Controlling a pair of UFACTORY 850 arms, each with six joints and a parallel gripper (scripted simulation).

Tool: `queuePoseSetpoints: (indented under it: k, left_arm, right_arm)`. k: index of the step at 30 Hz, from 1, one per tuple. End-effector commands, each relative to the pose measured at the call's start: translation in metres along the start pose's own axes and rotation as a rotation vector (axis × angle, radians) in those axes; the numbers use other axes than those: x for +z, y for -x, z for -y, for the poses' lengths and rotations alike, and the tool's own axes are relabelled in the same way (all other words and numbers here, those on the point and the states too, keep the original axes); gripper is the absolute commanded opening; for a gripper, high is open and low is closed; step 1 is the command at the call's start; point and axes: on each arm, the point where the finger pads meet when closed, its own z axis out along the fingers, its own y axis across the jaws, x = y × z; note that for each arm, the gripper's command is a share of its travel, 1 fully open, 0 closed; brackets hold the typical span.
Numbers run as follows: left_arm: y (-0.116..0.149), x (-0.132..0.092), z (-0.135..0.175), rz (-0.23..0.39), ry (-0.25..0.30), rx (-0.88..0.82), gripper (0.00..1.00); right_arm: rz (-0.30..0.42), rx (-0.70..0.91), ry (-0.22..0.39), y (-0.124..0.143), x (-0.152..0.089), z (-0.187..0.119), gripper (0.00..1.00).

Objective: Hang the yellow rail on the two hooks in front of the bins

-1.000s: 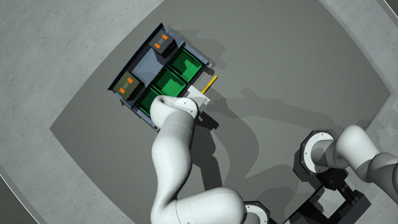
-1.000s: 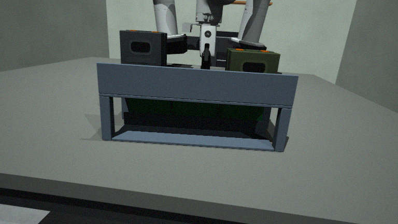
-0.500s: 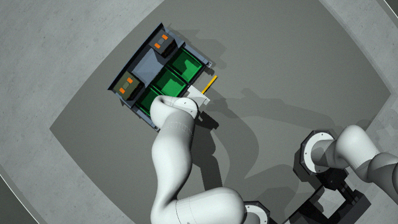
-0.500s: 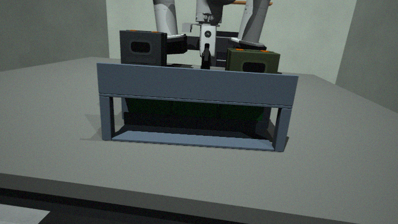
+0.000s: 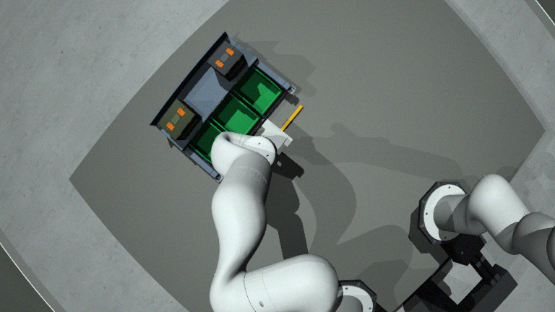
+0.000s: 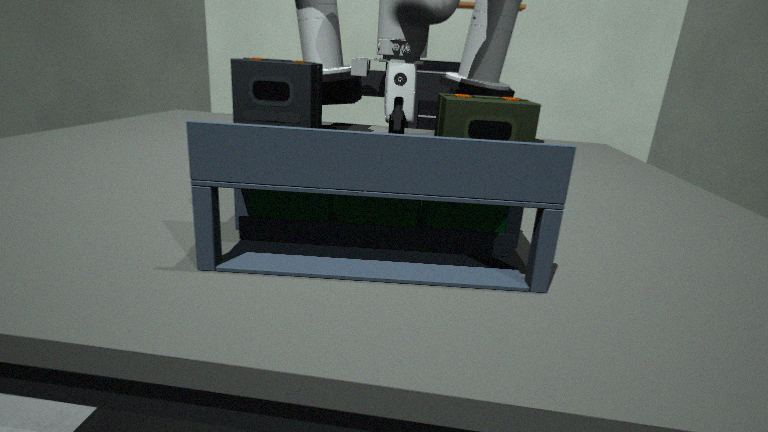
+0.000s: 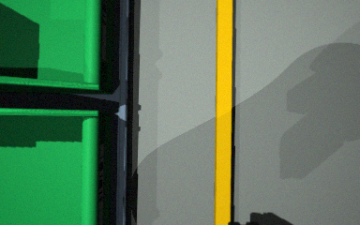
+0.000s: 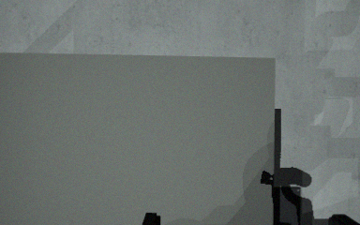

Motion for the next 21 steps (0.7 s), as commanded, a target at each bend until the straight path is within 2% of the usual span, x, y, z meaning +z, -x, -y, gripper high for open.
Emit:
queuePoseSetpoints:
  k: [1, 4, 5, 21]
  left_arm:
    - [-0.0006, -0.0002, 0.0013, -0.001, -0.003, 0.0, 0.0]
    - [-0.0006, -0.0002, 0.0013, -0.001, -0.003, 0.0, 0.0]
    - [-0.0006, -0.0001, 0.0013, -0.001, -0.003, 0.0, 0.39]
    - [-0.0006, -0.0001, 0.0013, -0.001, -0.003, 0.0, 0.39]
  right_arm:
    - [-0.002, 0.0, 0.0, -0.0004, -0.0009, 0.0, 1.0]
    - [-0.002, 0.0, 0.0, -0.0004, -0.0009, 0.0, 1.0]
    - [-0.002, 0.0, 0.0, -0.0004, -0.0009, 0.0, 1.0]
    - [-0.002, 0.0, 0.0, -0.0004, -0.0009, 0.0, 1.0]
